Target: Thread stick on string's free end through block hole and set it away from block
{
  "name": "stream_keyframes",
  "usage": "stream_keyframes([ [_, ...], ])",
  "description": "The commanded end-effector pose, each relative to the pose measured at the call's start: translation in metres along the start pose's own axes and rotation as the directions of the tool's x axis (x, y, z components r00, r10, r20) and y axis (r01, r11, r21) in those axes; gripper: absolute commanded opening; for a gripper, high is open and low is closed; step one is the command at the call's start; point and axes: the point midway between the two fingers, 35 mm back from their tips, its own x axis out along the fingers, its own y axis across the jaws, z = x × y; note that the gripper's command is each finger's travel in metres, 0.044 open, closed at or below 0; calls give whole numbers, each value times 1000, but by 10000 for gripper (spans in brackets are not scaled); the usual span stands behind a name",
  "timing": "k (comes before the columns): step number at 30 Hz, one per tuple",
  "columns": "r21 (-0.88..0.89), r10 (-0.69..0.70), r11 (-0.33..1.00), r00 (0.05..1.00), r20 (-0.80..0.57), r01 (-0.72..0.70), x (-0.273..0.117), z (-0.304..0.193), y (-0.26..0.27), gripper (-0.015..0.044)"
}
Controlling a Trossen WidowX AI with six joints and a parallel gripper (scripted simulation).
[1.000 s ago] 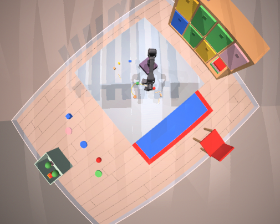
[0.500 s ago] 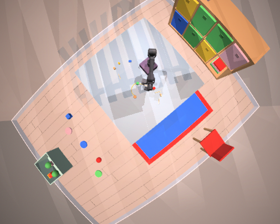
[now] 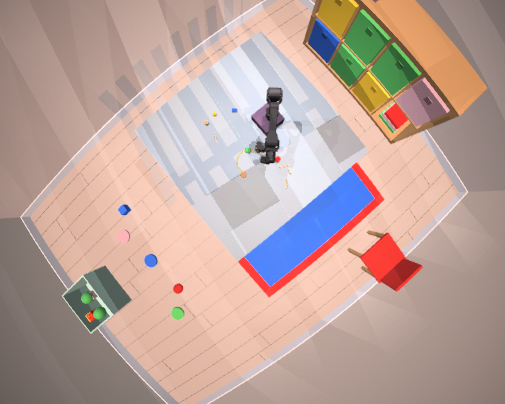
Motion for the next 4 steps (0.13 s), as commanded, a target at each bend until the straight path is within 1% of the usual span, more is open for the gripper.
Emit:
stream_keyframes([
  [1, 0, 0, 1000, 1000, 0, 0, 0, 0, 0, 440],
  [4, 0, 0, 1000, 1000, 0, 0, 0, 0, 0, 440],
])
